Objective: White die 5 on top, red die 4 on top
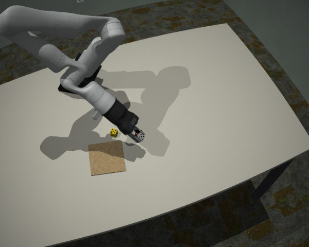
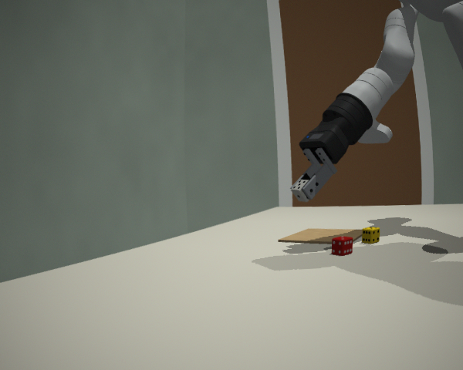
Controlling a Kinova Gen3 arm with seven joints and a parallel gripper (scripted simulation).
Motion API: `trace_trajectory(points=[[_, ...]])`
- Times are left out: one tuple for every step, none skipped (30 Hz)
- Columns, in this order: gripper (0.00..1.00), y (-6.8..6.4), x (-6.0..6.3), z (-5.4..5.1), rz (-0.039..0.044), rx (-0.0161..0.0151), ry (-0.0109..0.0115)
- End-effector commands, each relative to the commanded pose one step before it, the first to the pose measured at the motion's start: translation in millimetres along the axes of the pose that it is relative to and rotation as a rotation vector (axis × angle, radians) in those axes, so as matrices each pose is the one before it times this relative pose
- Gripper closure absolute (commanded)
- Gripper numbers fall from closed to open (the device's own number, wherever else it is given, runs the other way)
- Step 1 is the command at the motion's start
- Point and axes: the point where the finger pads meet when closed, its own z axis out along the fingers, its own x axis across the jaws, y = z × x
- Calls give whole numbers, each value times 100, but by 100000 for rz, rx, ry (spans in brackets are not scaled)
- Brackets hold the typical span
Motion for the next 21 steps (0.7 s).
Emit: trace_trajectory(points=[[51, 329, 81, 126, 2947, -10014, 168], [51, 22, 53, -6, 107, -1192, 208], [51, 15, 40, -5, 74, -1119, 155], [51, 10, 28, -4, 45, -1046, 107], [51, 5, 17, -3, 21, -974, 65], [51, 0, 8, -2, 2, -903, 28], [51, -3, 0, -1, -14, -833, -3], [51, -6, -7, 0, -27, -765, -28], [51, -8, -12, 1, -36, -698, -48], [51, 0, 0, 0, 0, 0, 0], [51, 0, 0, 0, 0, 0, 0], [51, -10, -16, 2, -42, -633, -63], [51, -11, -19, 2, -46, -570, -73], [51, -11, -20, 2, -47, -510, -80], [51, -11, -21, 3, -47, -451, -82], [51, -11, -21, 3, -45, -396, -81], [51, -10, -20, 3, -42, -343, -77], [51, -9, -18, 3, -38, -292, -71], [51, -8, -16, 2, -33, -245, -63], [51, -7, -14, 2, -28, -201, -55], [51, -6, -12, 2, -23, -161, -45]])
